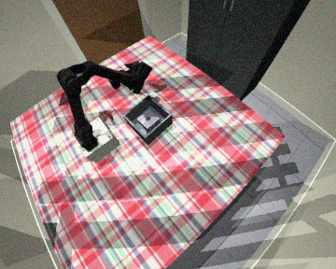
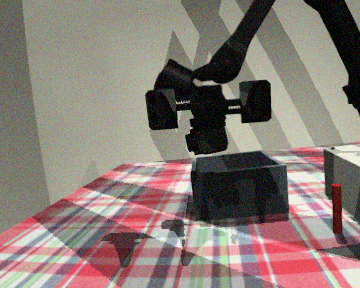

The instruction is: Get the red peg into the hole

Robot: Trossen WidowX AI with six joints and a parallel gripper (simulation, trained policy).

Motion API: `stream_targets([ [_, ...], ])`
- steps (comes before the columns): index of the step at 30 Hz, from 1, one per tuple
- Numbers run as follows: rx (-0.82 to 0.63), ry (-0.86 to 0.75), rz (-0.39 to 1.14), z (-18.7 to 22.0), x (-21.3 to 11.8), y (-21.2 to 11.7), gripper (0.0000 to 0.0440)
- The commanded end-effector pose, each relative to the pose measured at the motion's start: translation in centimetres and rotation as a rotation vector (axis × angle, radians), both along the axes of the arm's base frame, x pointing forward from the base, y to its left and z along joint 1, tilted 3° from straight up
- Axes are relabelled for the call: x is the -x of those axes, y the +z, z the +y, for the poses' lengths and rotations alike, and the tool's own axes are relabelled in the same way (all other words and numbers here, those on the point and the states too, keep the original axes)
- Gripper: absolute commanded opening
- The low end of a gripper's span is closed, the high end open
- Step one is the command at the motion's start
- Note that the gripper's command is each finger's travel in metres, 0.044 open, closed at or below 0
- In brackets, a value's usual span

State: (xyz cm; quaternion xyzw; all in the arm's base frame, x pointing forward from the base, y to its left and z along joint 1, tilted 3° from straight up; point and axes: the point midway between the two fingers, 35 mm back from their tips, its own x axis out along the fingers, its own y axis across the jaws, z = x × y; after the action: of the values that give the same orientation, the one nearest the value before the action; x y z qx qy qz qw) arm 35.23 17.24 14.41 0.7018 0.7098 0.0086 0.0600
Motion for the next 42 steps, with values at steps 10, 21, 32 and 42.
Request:
stream_targets([
  [10, 0.344, -0.033, 0.049, 2.9, 1.6, -0.9, 0.0440],
  [21, 0.725, 0.077, 0.015, 4.4, 6.6, -1.1, 0.0440],
  [32, 1.050, 0.294, -0.066, 2.9, 12.4, -1.9, 0.0440],
  [42, 1.279, 0.543, -0.170, 0.3, 16.4, -2.8, 0.0440],
])
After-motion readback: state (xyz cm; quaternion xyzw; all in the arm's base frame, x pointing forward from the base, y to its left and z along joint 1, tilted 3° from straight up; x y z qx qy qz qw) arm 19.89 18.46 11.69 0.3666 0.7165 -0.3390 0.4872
